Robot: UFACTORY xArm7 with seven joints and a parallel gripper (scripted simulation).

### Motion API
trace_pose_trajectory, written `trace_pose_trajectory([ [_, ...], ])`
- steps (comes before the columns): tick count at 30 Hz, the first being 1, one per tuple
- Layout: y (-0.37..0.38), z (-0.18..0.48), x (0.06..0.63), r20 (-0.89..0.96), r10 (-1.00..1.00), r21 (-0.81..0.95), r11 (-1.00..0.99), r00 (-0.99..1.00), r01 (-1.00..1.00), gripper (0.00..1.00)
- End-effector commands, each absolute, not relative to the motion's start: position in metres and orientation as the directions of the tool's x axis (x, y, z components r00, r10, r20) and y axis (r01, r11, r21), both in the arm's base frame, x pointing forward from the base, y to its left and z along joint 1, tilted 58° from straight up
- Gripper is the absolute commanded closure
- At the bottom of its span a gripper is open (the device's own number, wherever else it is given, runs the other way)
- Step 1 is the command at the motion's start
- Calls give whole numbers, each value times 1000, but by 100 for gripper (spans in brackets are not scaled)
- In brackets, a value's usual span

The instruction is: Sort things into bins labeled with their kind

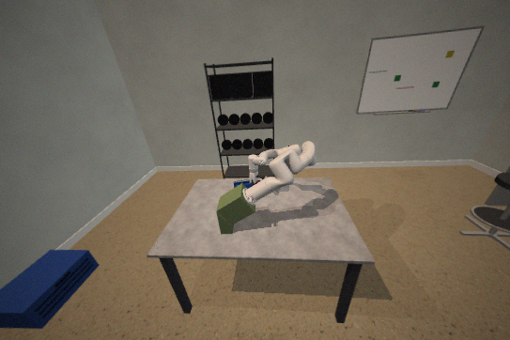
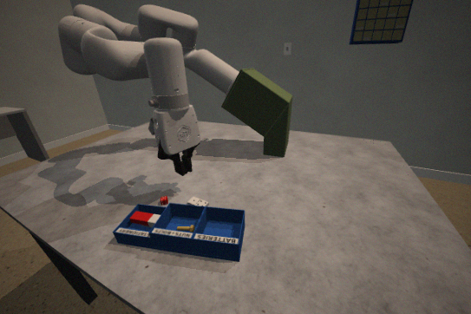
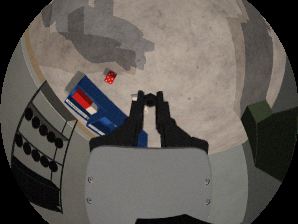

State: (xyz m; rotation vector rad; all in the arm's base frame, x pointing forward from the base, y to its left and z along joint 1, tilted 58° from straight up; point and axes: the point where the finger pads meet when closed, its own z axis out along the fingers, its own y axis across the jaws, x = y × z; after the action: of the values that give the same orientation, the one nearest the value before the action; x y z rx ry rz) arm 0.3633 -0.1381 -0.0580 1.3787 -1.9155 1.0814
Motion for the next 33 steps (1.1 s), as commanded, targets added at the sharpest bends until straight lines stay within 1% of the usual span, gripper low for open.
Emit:
trace_pose_trajectory([
  [1, -136, -57, 364, 792, -512, -295, 154, -332, -943, 100],
  [16, -131, -54, 363, 792, -512, -295, 154, -332, -943, 100],
  [22, -120, -68, 394, 792, -512, -295, 154, -332, -943, 100],
  [24, -120, -68, 394, 792, -512, -295, 154, -332, -943, 100],
  [31, -110, -82, 423, 792, -512, -295, 154, -332, -943, 100],
  [33, -107, -87, 433, 818, -525, -215, 102, -236, -971, 100],
])
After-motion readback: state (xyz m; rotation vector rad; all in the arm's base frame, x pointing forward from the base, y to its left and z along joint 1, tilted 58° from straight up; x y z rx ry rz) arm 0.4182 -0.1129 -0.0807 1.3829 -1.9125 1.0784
